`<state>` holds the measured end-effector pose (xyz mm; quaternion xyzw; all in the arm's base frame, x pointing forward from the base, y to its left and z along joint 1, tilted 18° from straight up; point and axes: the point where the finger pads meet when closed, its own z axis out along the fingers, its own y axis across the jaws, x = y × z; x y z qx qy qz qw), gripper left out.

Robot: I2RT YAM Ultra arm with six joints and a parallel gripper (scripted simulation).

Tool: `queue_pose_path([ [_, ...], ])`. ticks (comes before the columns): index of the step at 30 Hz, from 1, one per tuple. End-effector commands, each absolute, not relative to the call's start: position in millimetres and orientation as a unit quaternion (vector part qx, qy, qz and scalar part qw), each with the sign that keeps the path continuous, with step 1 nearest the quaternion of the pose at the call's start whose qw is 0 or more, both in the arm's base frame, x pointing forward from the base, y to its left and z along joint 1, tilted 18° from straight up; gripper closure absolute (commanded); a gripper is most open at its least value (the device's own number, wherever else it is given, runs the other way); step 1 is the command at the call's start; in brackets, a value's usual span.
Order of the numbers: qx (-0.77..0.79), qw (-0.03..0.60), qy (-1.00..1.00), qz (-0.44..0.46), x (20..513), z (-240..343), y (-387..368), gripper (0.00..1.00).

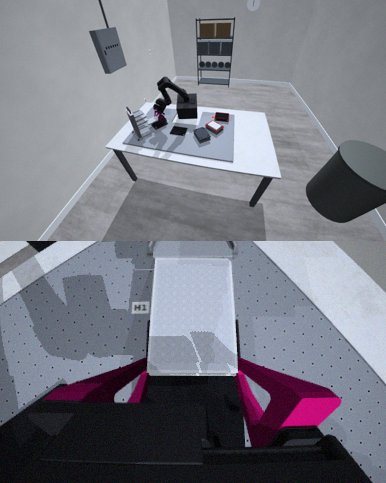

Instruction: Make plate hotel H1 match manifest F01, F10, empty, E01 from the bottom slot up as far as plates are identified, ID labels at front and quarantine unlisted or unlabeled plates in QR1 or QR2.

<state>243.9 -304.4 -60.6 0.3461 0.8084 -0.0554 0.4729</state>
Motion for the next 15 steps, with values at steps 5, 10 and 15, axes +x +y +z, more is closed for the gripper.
queue_pose_path([
  [5,0.341,0.483,0.804,-0.063,240.4,-55.5,-305.4,0.14],
  [10,0.341,0.483,0.804,-0.063,235.5,-57.1,-301.1,0.14],
  [15,0.341,0.483,0.804,-0.063,231.2,-59.9,-296.7,0.14],
])
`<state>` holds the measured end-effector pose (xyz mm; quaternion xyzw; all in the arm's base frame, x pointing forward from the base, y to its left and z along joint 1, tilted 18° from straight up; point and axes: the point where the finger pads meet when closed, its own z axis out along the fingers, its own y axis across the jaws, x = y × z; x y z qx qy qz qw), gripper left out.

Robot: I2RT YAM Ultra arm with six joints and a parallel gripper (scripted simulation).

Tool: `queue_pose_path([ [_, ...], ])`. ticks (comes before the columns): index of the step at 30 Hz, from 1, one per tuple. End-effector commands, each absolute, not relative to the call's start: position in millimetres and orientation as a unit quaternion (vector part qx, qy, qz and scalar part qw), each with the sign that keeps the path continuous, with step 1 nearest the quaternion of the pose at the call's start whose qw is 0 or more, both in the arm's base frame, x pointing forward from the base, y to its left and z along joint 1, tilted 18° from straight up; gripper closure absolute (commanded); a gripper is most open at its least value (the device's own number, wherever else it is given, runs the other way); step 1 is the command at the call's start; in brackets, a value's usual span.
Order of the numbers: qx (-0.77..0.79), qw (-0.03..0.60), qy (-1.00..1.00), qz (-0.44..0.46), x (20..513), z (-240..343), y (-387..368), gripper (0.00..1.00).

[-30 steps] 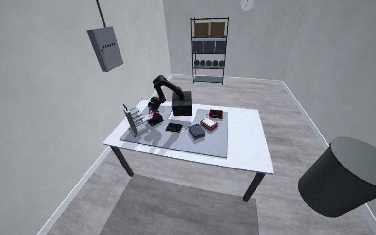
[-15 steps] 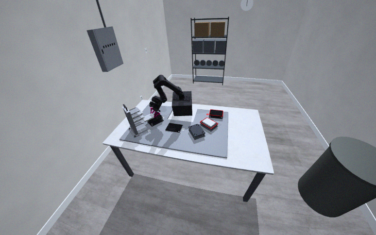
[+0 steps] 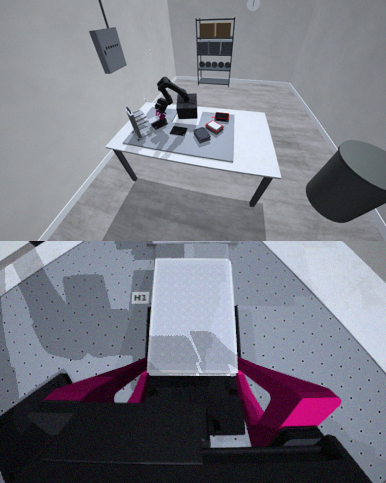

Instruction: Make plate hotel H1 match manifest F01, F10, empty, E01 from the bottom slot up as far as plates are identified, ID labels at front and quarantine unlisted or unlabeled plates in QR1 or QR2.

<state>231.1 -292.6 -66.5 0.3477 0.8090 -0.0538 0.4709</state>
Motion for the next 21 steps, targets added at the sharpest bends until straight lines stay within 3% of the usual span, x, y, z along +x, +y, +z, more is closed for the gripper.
queue_pose_path([
  [1,0.341,0.483,0.804,-0.063,230.3,-60.4,-295.9,0.14],
  [21,0.341,0.482,0.804,-0.063,214.6,-70.4,-280.2,0.14],
])
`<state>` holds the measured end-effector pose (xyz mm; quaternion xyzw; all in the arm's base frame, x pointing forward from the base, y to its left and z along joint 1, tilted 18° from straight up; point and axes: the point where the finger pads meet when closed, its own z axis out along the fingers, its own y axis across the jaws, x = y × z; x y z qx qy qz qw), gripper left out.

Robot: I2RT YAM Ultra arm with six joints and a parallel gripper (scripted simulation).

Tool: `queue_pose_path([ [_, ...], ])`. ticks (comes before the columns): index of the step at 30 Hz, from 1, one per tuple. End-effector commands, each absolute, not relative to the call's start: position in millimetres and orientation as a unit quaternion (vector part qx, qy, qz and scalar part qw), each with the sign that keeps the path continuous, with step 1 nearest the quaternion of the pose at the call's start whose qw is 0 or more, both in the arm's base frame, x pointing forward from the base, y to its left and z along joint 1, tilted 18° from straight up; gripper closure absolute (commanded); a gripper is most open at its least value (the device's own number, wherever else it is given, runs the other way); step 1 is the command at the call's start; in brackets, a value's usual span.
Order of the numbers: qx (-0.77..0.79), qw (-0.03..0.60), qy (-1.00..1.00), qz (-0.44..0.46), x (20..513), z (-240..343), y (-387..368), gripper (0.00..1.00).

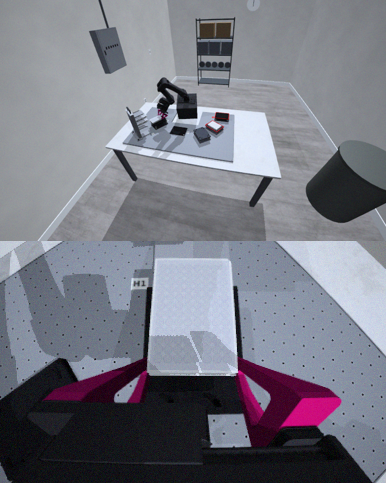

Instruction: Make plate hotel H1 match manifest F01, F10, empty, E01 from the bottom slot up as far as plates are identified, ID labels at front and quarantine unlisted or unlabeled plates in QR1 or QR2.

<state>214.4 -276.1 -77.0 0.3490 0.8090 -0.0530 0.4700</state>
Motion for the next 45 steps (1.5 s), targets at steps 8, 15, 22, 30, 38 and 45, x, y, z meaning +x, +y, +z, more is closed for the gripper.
queue_pose_path([
  [8,0.341,0.482,0.804,-0.063,209.4,-73.7,-274.9,0.14],
  [15,0.341,0.482,0.805,-0.063,203.2,-77.5,-268.8,0.14],
  [22,0.341,0.482,0.805,-0.063,203.4,-80.0,-268.2,0.14],
  [30,0.341,0.482,0.805,-0.063,203.6,-83.8,-267.2,0.14],
  [38,0.341,0.482,0.805,-0.063,203.8,-86.7,-266.5,0.14],
  [45,0.341,0.482,0.805,-0.062,204.0,-90.1,-265.6,0.14],
])
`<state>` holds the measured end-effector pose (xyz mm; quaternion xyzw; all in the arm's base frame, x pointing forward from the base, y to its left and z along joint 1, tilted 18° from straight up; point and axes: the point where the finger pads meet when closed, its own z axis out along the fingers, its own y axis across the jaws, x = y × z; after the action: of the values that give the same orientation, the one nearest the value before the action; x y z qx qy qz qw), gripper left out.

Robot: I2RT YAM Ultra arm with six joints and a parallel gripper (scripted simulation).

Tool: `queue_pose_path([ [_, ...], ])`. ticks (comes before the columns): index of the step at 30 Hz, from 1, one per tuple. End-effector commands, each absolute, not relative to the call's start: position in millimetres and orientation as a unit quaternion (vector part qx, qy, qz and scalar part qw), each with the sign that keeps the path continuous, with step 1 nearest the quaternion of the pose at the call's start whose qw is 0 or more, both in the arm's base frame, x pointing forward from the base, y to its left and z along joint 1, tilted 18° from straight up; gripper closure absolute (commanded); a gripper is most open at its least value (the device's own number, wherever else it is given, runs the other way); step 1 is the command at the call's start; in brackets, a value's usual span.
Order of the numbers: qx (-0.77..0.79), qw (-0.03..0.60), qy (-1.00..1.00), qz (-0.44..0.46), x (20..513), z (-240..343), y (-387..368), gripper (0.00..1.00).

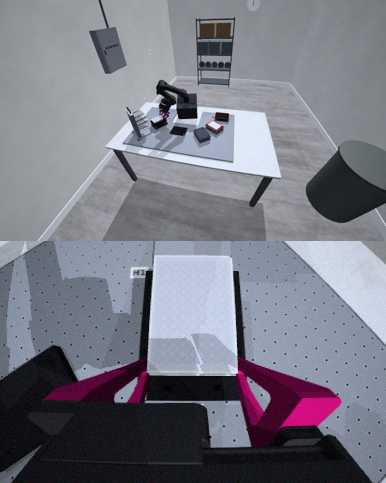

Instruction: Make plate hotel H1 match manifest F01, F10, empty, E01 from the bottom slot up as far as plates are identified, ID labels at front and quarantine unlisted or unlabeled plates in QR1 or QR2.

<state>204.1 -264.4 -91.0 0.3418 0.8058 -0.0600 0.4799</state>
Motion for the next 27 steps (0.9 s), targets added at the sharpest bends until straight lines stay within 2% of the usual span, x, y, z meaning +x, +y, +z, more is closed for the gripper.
queue_pose_path([
  [1,0.341,0.482,0.805,-0.062,204.0,-90.6,-265.4,0.14],
  [27,0.341,0.482,0.805,-0.062,204.7,-100.9,-262.7,0.14],
])
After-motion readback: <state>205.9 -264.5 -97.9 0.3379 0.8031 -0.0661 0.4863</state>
